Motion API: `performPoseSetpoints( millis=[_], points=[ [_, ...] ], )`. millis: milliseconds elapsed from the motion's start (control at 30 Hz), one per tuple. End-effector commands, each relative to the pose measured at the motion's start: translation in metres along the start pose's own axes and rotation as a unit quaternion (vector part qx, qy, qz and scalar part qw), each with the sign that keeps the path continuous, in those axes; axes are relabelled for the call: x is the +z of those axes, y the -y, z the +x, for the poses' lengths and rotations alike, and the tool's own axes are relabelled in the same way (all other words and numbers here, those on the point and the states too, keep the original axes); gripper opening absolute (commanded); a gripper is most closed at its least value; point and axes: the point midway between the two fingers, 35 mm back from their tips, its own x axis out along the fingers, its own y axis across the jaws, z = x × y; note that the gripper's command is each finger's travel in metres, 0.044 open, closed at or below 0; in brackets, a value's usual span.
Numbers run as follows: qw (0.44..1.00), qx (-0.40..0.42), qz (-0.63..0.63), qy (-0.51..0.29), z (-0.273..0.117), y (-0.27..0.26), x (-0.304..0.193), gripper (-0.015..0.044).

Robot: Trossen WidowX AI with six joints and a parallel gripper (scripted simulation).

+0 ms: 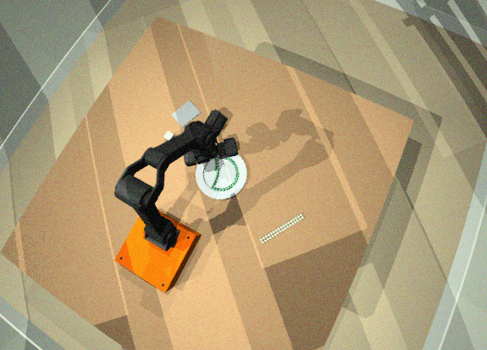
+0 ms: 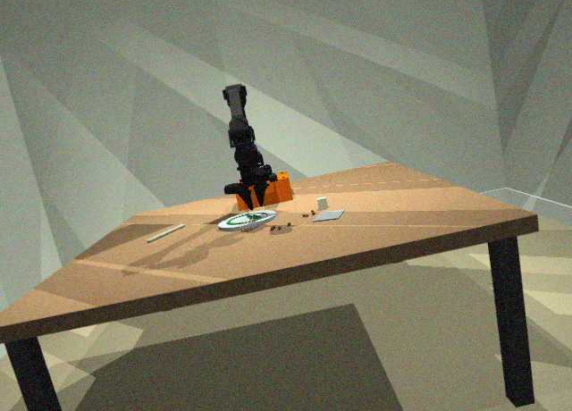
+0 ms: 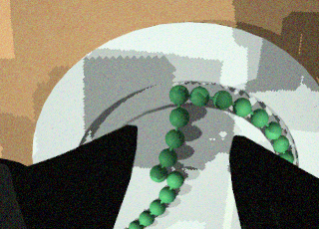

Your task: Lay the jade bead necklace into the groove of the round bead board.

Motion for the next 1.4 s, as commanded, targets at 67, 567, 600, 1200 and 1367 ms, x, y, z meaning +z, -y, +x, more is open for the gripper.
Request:
performPoseSetpoints(
  millis=[67, 567, 600, 1200, 1367],
  points=[
    [1.0, 0.0, 0.0, 0.0, 0.001, 0.0, 0.0, 0.012],
    [1.0, 0.003, -0.003, -0.003, 0.024, -0.001, -0.001, 0.012],
    [1.0, 0.003, -0.003, -0.003, 0.026, -0.001, -0.002, 0.012],
    [1.0, 0.002, -0.001, -0.002, 0.031, -0.001, -0.002, 0.0],
    [1.0, 0.002, -0.001, -0.002, 0.031, -0.001, -0.002, 0.0]
  ],
)
